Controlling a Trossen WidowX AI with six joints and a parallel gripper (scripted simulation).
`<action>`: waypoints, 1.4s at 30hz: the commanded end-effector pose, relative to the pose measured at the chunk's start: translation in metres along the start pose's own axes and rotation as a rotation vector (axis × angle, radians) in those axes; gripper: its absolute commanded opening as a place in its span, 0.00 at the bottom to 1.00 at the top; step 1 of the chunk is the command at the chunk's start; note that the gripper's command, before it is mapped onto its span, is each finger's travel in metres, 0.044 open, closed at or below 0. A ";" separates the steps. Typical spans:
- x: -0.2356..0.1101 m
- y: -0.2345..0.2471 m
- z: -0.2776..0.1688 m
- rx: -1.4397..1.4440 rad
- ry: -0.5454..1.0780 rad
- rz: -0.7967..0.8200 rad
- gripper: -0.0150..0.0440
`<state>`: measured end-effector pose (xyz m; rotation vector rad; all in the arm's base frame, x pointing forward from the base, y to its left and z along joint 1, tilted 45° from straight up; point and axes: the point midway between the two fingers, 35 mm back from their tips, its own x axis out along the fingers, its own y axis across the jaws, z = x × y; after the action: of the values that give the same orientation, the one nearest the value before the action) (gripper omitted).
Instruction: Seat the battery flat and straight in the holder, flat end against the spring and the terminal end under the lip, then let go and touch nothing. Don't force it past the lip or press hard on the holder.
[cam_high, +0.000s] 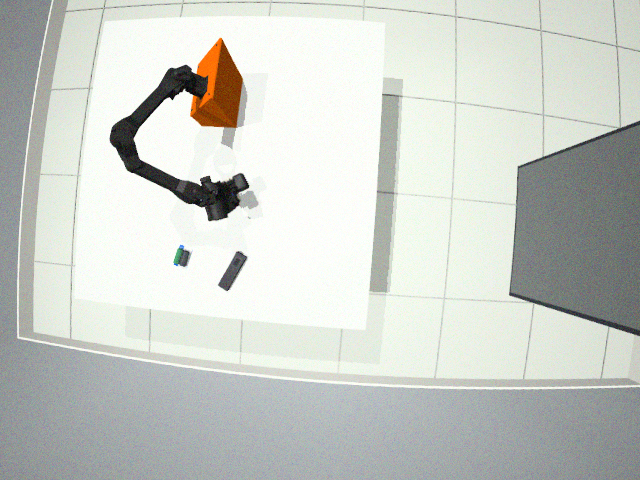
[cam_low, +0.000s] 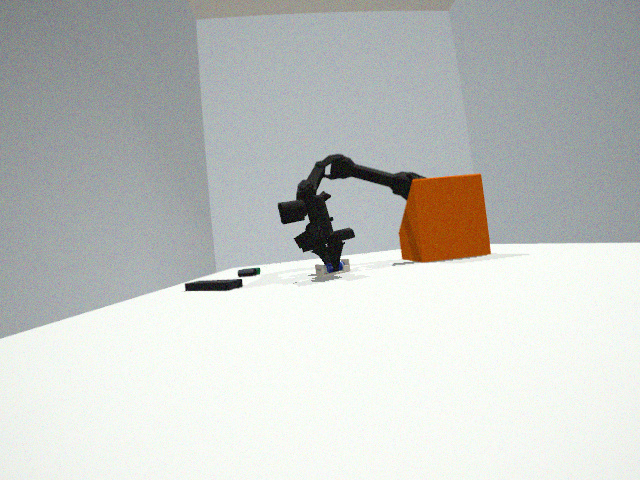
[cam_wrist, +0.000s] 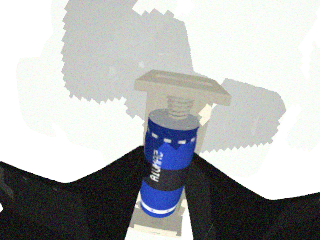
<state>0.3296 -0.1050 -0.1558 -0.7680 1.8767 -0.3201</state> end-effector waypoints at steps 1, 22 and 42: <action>-0.001 -0.001 -0.001 -0.003 -0.007 -0.002 0.40; -0.001 -0.001 -0.010 -0.006 -0.025 -0.002 0.40; 0.001 -0.001 -0.010 -0.007 -0.025 -0.002 0.57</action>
<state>0.3211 -0.1074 -0.1513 -0.7694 1.8536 -0.3076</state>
